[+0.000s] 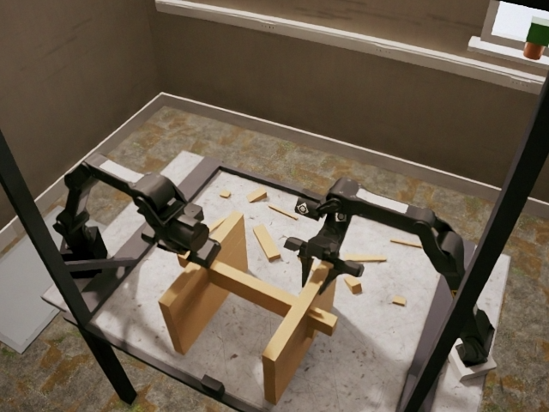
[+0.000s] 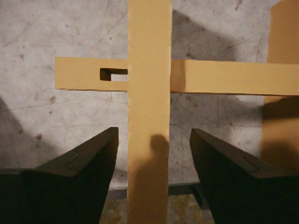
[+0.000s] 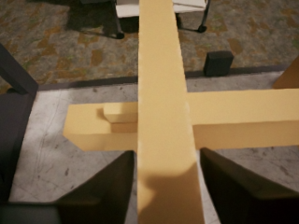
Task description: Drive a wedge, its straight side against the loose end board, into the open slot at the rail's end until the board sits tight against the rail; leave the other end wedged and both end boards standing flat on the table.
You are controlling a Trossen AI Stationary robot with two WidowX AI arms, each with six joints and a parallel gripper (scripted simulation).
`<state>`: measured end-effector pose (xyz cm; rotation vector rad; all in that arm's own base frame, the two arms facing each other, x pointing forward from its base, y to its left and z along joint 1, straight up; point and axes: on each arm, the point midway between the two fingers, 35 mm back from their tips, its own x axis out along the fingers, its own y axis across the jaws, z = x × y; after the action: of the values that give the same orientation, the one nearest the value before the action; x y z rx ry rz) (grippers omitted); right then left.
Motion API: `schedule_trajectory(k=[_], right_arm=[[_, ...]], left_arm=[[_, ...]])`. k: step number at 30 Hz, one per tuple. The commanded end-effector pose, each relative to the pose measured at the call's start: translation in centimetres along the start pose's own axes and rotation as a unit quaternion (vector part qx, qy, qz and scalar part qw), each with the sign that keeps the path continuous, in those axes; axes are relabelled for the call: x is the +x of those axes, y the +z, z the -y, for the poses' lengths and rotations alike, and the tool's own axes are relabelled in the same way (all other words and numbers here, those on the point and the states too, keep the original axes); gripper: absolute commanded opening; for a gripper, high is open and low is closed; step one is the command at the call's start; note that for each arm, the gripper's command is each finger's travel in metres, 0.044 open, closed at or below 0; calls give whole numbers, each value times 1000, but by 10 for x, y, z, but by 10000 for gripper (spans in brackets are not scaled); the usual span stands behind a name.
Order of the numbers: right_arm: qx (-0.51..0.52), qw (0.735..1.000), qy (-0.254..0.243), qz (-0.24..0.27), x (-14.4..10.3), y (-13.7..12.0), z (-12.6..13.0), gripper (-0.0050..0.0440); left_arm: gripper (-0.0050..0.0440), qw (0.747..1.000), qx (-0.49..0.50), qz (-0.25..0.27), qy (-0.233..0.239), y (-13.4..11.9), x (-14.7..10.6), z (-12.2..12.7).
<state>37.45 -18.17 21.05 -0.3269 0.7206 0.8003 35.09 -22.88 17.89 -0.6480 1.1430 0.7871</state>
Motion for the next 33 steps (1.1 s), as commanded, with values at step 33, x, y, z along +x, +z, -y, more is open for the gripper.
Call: schedule_trajectory(k=[33], right_arm=[[-9, 1000, -8, 16, -11, 16, 0, 204]], left_arm=[[207, 1000, -1, -1, -12, 1, -9, 1]])
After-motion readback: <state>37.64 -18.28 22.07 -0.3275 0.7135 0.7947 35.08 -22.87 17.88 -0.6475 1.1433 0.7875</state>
